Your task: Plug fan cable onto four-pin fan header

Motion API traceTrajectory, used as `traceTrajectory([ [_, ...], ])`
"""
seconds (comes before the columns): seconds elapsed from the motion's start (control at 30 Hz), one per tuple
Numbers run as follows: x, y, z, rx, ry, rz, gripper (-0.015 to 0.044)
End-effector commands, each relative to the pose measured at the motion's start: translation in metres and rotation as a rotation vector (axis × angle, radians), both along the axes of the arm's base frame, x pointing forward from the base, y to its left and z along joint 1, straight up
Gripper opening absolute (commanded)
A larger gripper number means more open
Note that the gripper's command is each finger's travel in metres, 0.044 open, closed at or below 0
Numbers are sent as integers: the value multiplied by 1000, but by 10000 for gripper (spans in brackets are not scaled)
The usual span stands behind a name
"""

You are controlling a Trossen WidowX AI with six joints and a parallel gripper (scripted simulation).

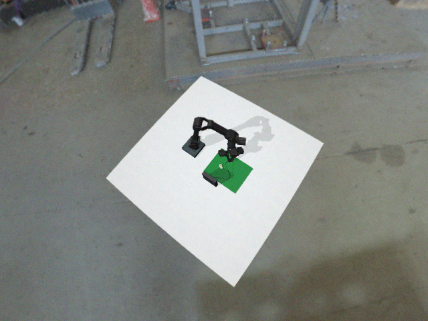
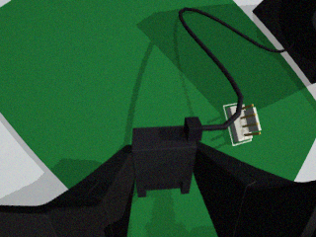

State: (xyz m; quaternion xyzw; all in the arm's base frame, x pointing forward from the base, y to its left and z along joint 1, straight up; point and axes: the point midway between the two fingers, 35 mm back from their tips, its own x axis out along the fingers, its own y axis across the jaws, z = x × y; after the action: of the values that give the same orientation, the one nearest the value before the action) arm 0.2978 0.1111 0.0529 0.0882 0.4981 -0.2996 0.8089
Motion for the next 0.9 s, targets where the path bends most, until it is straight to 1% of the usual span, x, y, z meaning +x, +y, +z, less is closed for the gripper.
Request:
traceTrajectory([
  [0.0,-1,0,-3,-39,-42,-2,0],
  [0.87,-8,6,-6,-231,-356,27,0],
])
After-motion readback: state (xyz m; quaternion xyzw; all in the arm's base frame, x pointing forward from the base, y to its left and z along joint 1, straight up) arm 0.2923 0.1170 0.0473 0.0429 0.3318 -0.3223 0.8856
